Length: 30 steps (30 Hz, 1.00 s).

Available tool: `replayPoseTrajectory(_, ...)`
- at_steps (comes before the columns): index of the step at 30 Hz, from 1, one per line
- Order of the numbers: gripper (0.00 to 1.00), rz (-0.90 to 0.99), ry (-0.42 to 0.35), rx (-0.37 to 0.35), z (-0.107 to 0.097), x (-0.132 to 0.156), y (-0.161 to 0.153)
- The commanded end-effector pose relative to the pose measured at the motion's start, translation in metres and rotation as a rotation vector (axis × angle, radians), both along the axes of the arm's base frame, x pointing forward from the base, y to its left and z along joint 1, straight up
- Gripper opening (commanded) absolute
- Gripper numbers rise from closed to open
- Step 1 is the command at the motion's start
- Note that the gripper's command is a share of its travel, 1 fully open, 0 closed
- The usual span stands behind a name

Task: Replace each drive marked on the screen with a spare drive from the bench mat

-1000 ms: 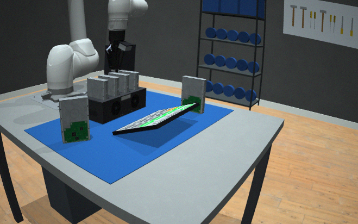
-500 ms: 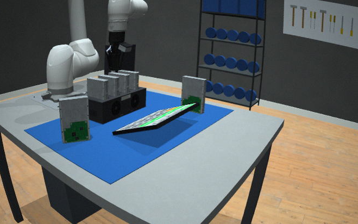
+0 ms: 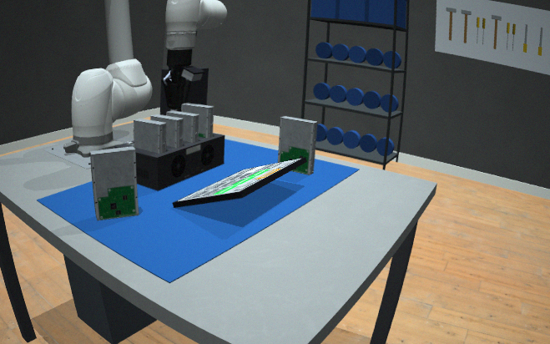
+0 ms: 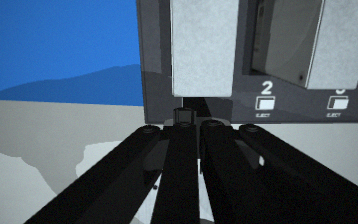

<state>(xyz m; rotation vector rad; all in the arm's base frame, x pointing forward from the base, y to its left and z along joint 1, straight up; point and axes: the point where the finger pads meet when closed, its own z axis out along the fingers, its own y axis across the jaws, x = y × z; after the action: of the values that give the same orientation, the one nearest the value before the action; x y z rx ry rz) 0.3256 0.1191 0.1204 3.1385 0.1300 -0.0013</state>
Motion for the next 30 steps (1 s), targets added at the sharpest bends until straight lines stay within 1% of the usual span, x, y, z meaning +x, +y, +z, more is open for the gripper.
replayPoseTrajectory(1, 0.10, 0.000, -0.001, 0.001, 0.0003, 0.0003, 0.0002)
replayPoseTrajectory(18, 0.10, 0.000, -0.001, 0.001, 0.0005, 0.0003, 0.0002)
replayPoseTrajectory(30, 0.10, 0.000, -0.001, 0.001, 0.0048, 0.0003, 0.0002)
